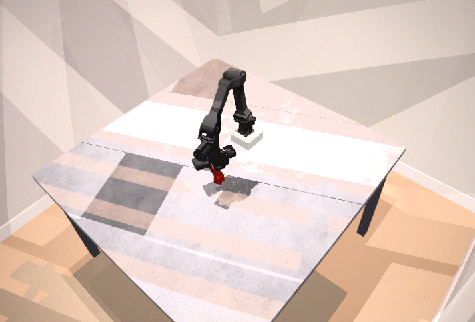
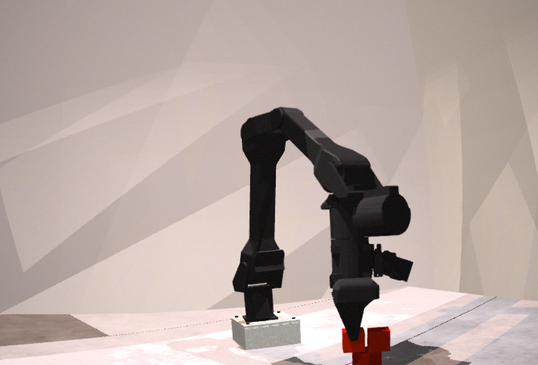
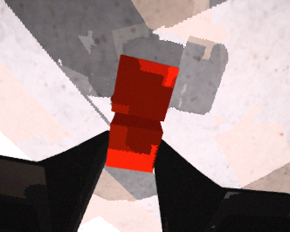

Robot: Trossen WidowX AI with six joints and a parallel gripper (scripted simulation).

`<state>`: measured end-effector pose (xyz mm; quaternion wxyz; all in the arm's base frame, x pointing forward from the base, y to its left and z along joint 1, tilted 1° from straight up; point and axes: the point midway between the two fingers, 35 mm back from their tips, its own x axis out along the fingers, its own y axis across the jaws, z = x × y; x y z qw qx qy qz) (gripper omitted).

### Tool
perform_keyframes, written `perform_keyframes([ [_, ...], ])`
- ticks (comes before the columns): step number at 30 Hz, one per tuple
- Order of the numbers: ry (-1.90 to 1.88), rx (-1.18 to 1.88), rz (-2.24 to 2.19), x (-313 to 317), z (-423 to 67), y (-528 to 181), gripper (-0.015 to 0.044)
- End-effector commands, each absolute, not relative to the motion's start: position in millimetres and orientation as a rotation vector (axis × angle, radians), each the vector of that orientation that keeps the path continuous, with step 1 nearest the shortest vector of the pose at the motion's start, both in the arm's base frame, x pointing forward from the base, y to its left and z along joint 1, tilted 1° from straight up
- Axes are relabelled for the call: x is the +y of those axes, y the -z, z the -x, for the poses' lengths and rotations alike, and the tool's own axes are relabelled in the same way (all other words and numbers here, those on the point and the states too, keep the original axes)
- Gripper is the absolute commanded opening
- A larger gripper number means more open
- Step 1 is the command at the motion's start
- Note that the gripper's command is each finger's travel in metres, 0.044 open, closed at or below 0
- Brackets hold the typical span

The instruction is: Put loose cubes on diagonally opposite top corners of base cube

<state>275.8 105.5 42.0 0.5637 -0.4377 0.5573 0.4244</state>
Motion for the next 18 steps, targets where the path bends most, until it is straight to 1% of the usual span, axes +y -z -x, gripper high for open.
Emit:
perform_keyframes([
  [1, -1.001, 1.313, 1.027, 105.8, -275.5, -40.7, 0.0105],
  [3, -1.001, 1.313, 1.027, 105.8, -275.5, -40.7, 0.0105],
  [7, -1.001, 1.313, 1.027, 105.8, -275.5, -40.7, 0.0205],
  [18, -0.999, 1.312, 1.03, 105.7, -275.7, -53.2, 0.0205],
])
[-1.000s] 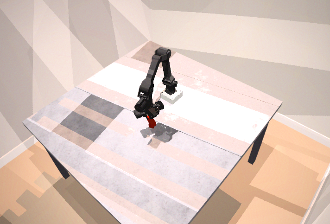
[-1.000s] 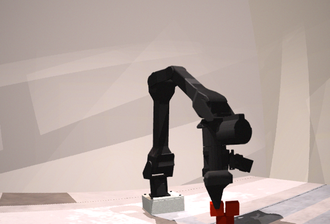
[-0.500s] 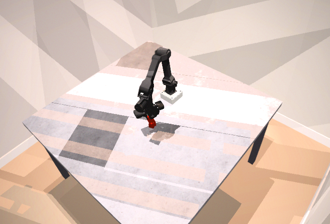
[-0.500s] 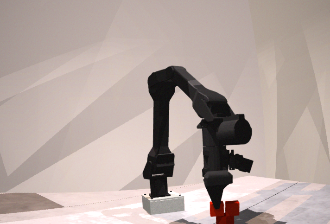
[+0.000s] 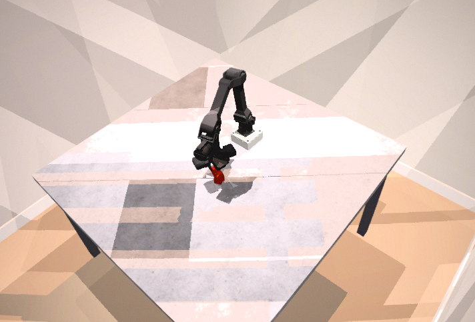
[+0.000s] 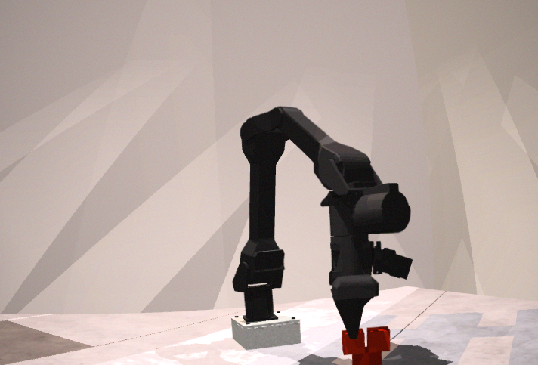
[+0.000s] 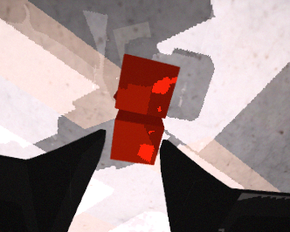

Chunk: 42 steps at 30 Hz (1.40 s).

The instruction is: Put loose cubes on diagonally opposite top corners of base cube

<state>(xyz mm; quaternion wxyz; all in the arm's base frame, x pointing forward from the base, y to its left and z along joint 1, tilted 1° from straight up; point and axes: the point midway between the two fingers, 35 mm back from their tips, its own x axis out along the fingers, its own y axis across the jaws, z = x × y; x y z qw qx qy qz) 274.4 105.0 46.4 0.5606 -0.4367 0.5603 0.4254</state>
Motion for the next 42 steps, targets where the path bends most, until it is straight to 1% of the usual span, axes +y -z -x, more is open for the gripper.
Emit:
perform_keyframes([
  [1, -0.999, 1.312, 1.03, 105.7, -275.6, -54.5, 0.0205],
  [40, -0.999, 1.311, 1.03, 106.1, -275.0, -105.6, 0.0205],
  [42, -1.0, 1.312, 1.03, 106.1, -275.0, -107.2, 0.0258],
])
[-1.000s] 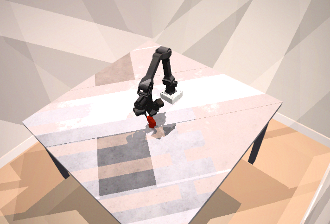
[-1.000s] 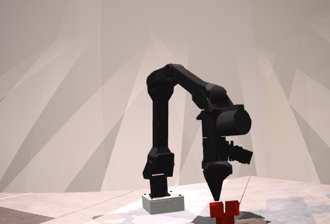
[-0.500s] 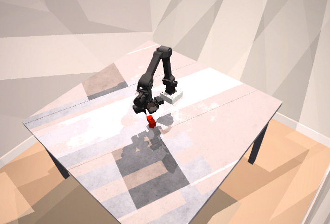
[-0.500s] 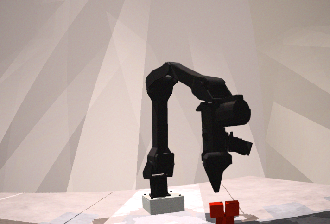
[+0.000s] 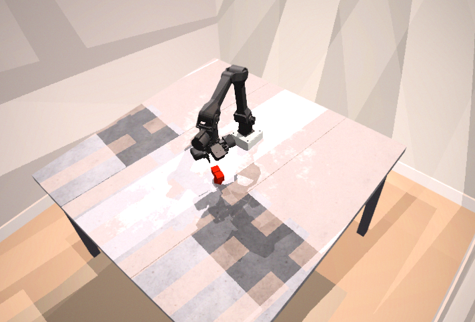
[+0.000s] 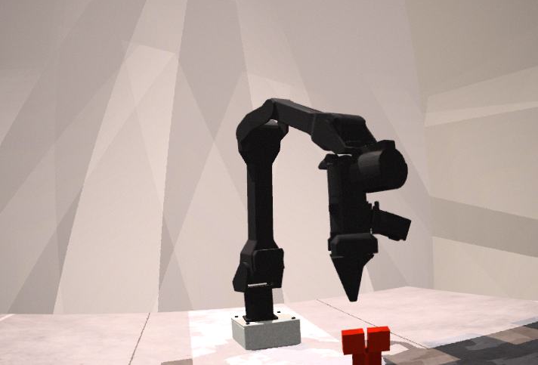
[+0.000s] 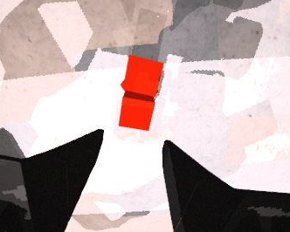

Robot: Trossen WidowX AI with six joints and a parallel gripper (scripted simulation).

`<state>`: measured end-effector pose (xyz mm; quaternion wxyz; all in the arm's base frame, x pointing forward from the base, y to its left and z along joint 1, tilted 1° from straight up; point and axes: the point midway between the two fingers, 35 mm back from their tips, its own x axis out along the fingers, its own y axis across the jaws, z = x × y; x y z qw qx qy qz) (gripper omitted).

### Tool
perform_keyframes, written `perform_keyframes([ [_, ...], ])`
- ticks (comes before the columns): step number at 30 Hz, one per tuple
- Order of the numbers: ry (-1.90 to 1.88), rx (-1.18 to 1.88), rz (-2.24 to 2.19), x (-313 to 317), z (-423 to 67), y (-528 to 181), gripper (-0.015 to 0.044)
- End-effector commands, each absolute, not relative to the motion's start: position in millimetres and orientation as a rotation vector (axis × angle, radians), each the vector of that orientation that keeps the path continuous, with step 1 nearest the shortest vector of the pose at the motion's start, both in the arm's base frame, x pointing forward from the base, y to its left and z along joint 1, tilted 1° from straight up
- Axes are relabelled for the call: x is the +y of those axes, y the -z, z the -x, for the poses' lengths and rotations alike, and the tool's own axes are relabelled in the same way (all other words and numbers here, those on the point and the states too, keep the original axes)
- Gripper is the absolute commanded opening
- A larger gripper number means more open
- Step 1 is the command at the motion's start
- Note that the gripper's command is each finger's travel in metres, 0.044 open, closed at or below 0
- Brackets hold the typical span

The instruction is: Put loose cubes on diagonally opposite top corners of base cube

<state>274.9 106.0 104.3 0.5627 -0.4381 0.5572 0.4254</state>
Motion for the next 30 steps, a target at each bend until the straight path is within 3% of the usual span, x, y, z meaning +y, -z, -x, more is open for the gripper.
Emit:
perform_keyframes([
  [1, -1.001, 1.312, 1.031, 106.1, -275.0, -108.5, 0.0284],
  [6, -1.001, 1.312, 1.032, 106.1, -274.9, -113.2, 0.04],
  [9, -1.003, 1.313, 1.03, 114.7, -272.9, -110.7, 0.04],
  [19, -1.014, 1.31, 1.019, 232.7, -215.4, -112.7, 0.04],
  [30, -1.014, 1.31, 1.019, 234.6, -214.0, -112.8, 0.04],
])
